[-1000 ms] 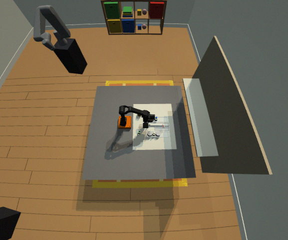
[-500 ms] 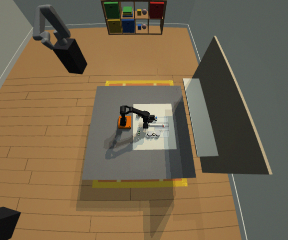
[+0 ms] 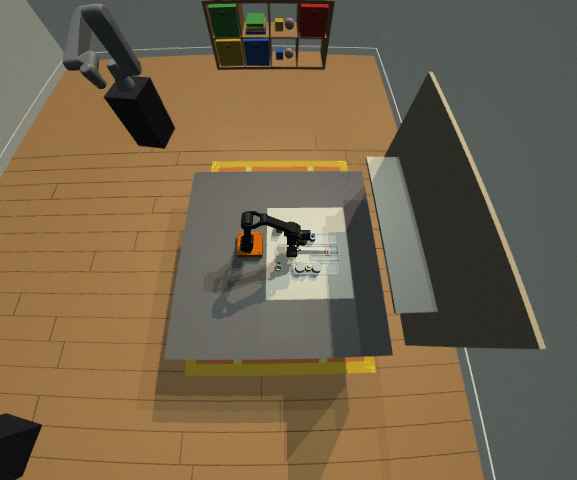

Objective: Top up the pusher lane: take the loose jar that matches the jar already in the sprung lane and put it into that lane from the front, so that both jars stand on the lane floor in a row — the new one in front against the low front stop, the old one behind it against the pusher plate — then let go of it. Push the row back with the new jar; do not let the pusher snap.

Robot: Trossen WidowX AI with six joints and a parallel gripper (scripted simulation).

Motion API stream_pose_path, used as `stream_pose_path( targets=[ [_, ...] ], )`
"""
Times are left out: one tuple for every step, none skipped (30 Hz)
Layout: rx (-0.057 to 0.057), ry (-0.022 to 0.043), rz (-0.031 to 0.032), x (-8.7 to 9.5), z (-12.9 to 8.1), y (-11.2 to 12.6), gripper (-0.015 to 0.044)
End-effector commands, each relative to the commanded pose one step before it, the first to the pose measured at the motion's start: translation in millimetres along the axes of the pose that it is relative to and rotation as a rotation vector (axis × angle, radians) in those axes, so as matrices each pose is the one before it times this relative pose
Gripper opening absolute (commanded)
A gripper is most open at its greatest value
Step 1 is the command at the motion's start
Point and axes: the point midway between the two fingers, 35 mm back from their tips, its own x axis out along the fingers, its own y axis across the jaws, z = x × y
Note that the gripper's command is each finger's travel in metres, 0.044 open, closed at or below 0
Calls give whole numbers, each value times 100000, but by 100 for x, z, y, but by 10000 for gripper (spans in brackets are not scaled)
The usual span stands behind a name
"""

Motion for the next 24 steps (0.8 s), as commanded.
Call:
stream_pose_path(
  targets=[
    [552,-294,195,-52,223,33,0],
    [0,-3,0,0,35,0,0],
    [0,-3,0,0,35,0,0],
    [0,-3,0,1,35,0,0],
    [0,-3,0,1,35,0,0],
    [0,-3,0,1,35,0,0],
    [0,-3,0,1,35,0,0],
    [0,-3,0,1,35,0,0],
    [0,-3,0,1,35,0,0],
    [0,-3,0,0,35,0,0],
    [0,-3,0,0,35,0,0],
    [0,-3,0,0,35,0,0],
    [0,-3,0,0,35,0,0],
    [0,-3,0,0,35,0,0],
    [0,-3,0,0,35,0,0],
    [0,-3,0,0,35,0,0],
    [0,-3,0,0,35,0,0],
    [0,-3,0,0,35,0,0],
    [0,-3,0,0,35,0,0],
    [0,-3,0,0,35,0,0],
    [0,-3,0,0,35,0,0],
    [0,-3,0,1,35,0,0],
    [0,-3,0,1,35,0,0],
    [0,-3,0,1,35,0,0]
  ],
)
